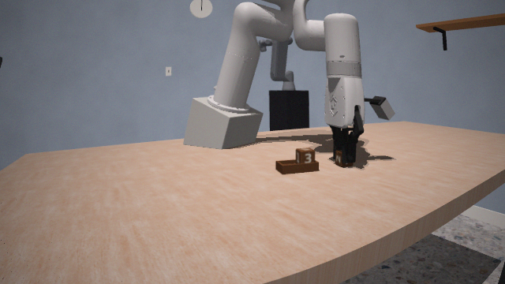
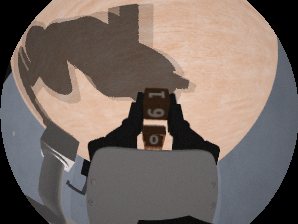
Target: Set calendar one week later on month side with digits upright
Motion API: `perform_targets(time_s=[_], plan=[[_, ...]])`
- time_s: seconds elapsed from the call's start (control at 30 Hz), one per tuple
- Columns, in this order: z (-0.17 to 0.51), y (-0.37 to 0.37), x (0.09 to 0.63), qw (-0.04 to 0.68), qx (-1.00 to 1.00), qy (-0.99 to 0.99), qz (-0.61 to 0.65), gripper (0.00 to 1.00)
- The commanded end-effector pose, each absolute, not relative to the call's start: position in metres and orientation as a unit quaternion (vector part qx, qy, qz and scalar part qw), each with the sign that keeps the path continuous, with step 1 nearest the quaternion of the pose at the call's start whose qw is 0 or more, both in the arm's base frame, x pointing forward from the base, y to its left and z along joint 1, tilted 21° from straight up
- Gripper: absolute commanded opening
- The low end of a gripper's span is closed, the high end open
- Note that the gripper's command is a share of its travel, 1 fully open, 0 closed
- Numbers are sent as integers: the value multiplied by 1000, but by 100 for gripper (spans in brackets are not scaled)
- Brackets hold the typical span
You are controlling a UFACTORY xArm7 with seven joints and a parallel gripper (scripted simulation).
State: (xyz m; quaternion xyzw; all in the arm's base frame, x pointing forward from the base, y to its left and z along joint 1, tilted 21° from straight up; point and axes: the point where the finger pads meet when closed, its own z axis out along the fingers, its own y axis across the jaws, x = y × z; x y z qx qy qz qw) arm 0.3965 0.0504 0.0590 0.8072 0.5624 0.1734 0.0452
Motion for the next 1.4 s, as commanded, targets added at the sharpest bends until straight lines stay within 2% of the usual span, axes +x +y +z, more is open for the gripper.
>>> perform_targets(time_s=[0.0, 0.97, 1.37], plan=[[60, 50, 397, 46, 807, 562, 174, 27], [63, 50, 396, 46, 807, 562, 174, 27], [132, 41, 372, 46, 807, 562, 174, 27]])
